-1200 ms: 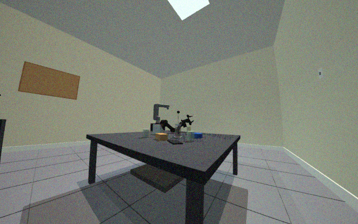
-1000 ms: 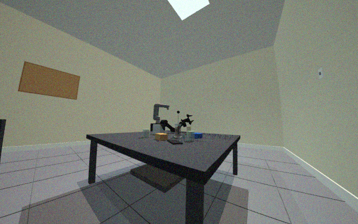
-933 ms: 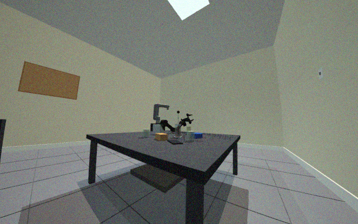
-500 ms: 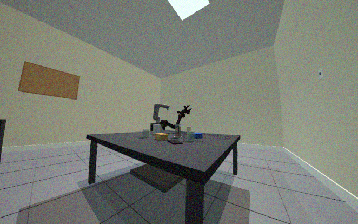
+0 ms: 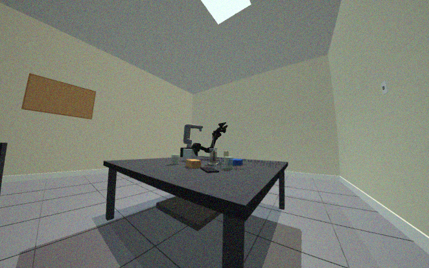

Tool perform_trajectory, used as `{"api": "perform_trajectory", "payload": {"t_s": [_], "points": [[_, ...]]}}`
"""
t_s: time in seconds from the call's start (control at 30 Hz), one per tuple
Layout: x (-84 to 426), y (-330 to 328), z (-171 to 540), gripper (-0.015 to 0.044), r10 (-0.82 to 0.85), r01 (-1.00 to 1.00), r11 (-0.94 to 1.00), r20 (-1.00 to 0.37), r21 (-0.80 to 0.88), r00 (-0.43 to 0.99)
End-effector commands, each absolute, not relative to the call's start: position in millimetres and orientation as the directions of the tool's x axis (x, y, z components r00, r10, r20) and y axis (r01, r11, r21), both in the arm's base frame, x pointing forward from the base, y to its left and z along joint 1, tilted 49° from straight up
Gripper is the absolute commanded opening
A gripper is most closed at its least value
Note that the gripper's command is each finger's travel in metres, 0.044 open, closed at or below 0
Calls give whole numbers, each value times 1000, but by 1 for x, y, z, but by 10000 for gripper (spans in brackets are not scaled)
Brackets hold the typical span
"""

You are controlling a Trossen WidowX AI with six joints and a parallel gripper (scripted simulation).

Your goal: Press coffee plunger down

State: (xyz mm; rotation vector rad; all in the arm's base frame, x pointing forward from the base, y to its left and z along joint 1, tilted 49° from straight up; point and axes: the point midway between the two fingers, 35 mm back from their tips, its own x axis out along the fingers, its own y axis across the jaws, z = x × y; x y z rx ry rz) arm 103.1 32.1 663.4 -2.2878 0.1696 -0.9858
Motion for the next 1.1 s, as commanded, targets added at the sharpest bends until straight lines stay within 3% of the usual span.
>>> {"api": "perform_trajectory", "payload": {"t_s": [0.0, 0.23, 0.6, 0.83, 1.07], "points": [[105, -17, 655, 440, -407, 172, -677, 559, -716, 722], [119, -89, 628, 440, -456, 260, -417, 448, -871, 769], [132, -146, 600, 440, -505, 293, -212, 361, -932, 784], [164, -218, 532, 440, -501, 292, 229, 145, -928, 853], [198, -275, 438, 440, -420, 241, 668, -90, -704, 903]]}}
